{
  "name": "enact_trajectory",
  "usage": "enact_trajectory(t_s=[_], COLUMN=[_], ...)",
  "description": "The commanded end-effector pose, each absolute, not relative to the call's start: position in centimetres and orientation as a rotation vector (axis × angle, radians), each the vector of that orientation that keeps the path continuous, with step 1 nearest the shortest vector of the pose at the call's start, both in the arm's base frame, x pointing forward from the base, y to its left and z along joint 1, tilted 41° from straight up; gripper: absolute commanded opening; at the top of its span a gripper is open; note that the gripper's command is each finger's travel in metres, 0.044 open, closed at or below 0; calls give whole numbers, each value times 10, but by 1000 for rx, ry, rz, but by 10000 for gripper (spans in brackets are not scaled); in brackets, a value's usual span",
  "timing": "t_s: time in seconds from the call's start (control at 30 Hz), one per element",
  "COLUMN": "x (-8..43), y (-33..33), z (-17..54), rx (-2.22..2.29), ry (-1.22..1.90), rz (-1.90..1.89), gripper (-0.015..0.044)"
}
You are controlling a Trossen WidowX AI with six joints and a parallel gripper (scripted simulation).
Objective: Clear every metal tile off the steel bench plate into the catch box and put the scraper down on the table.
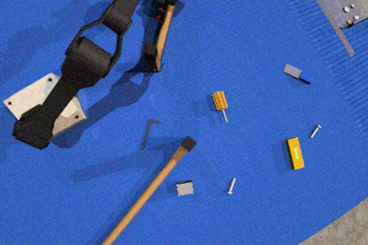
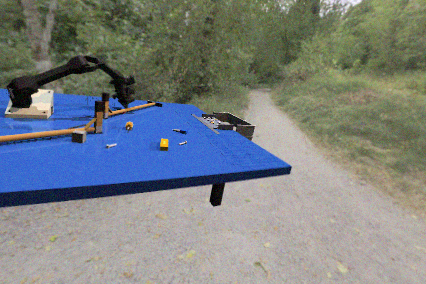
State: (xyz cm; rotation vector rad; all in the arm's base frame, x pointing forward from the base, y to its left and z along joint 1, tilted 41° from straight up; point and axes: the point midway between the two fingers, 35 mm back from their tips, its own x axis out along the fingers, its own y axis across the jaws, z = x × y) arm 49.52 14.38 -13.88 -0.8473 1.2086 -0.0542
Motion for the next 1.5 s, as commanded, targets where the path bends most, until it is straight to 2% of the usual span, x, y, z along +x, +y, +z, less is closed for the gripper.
enact_trajectory(t_s=[0.0, 1.47], x=[500, 534], y=[143, 122], z=[-136, -116], rx=[-850, -851], ry=[1204, 1203], rz=[-53, -55], gripper=[0, 0])
